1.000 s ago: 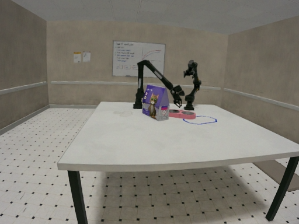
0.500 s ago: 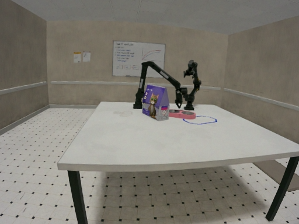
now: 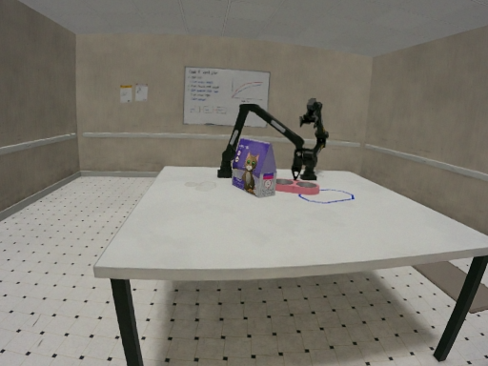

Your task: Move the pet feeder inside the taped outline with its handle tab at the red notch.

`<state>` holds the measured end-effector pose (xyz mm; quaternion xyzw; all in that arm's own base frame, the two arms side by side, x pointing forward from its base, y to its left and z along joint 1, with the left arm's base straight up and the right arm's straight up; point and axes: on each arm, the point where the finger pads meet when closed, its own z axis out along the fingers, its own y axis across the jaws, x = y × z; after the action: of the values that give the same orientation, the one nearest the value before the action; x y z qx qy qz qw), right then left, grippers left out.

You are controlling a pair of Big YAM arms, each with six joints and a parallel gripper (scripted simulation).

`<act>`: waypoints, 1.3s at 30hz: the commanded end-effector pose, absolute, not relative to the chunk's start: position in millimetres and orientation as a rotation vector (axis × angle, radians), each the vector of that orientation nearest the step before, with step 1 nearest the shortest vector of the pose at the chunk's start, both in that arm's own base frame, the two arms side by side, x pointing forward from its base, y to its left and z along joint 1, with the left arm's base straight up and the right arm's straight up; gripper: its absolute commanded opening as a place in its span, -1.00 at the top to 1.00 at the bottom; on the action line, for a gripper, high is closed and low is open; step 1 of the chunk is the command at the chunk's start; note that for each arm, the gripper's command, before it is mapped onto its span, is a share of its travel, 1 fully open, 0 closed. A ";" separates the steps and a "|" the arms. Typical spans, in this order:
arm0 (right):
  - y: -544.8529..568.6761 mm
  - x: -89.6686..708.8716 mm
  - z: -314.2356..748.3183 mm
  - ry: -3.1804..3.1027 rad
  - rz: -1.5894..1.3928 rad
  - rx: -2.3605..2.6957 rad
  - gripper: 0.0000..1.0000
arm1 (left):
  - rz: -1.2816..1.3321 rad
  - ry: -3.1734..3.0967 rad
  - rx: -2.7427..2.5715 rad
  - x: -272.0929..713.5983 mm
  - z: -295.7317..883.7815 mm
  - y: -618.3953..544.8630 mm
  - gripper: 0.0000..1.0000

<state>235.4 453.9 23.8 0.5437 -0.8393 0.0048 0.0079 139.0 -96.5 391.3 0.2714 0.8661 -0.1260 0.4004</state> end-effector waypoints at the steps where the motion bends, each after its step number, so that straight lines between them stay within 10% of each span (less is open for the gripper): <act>1: 467.8 249.8 37.5 -2.661 -0.029 1.727 0.25 | -0.328 2.167 0.688 137.8 402.3 -97.3 -1.00; 12: 471.8 263.4 20.4 -2.673 -0.031 1.714 0.25 | -0.328 2.167 0.688 137.8 402.3 -97.3 -1.00; 25: 467.5 246.0 24.3 -2.666 -0.026 1.716 1.00 | -0.328 2.167 0.688 137.8 402.3 -97.3 -1.00; 39: 477.0 249.0 24.7 -2.606 -0.024 1.816 0.79 | -0.328 2.167 0.688 137.8 402.3 -97.3 -1.00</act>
<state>246.3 455.2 11.8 0.5467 -0.8373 0.0007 0.0035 139.0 -96.5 391.3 0.2714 0.8661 -0.1260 0.4004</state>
